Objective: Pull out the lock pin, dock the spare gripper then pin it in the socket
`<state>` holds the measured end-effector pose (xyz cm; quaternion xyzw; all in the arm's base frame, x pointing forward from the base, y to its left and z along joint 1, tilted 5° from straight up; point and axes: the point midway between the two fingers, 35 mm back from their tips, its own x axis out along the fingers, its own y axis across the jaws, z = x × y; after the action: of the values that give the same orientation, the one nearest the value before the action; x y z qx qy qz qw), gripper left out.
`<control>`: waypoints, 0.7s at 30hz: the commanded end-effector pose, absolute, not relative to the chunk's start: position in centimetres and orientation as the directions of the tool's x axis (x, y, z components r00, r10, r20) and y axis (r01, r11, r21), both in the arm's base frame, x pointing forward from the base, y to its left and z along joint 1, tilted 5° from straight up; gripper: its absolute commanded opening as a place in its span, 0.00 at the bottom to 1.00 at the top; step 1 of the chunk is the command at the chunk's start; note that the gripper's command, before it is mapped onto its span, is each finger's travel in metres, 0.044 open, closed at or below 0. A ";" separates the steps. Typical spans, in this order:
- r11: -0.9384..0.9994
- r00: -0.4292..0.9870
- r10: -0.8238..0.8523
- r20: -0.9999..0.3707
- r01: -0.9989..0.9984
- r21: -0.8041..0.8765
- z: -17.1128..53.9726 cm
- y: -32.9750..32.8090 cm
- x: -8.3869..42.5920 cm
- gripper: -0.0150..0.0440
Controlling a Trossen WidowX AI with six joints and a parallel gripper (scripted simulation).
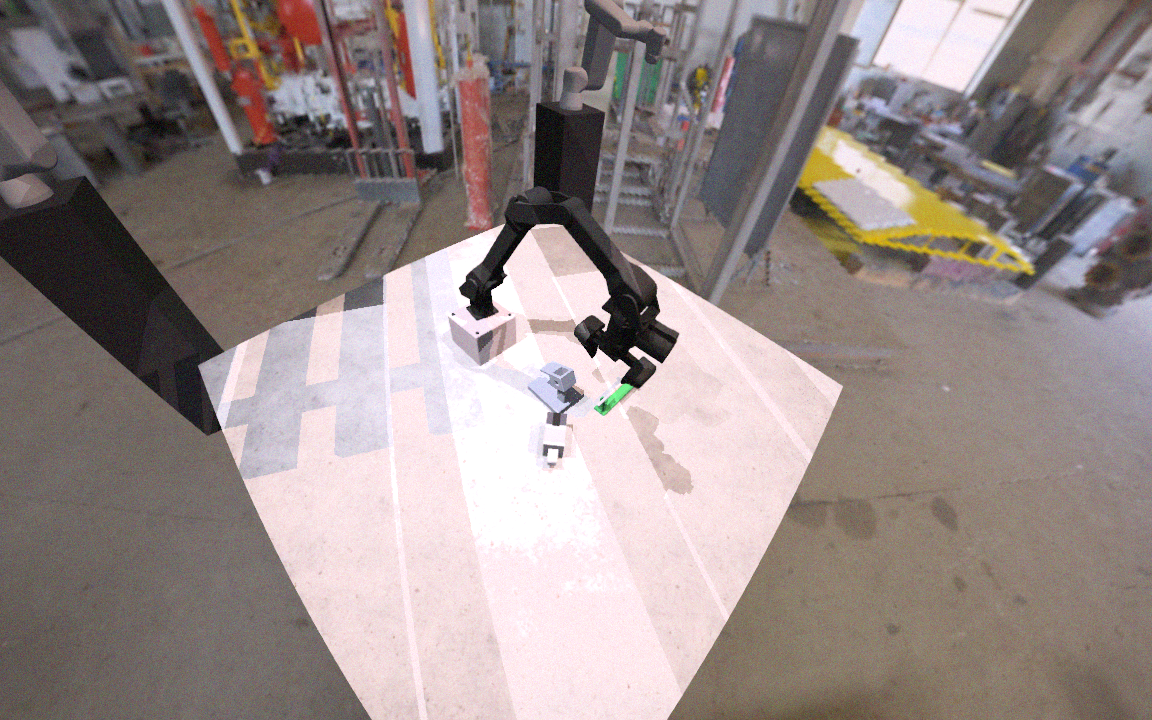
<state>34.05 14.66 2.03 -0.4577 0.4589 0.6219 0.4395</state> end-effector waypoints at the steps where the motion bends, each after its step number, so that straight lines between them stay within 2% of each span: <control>1: -0.193 -0.193 0.127 -0.973 -0.967 0.167 3.1 14.6 34.1 1.00; 6: -0.192 -0.201 0.124 -0.972 -0.966 0.175 3.0 14.6 34.0 1.00; 18: -0.191 -0.200 0.125 -0.972 -0.966 0.174 8.7 14.5 34.3 1.00; 20: -0.107 -0.189 0.105 -0.976 -0.978 0.178 7.7 13.2 35.0 0.91; 21: -0.006 -0.178 0.079 -0.981 -0.984 0.179 7.4 11.6 35.8 0.87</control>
<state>34.59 14.06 8.07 -0.4513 0.4753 0.6065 0.4502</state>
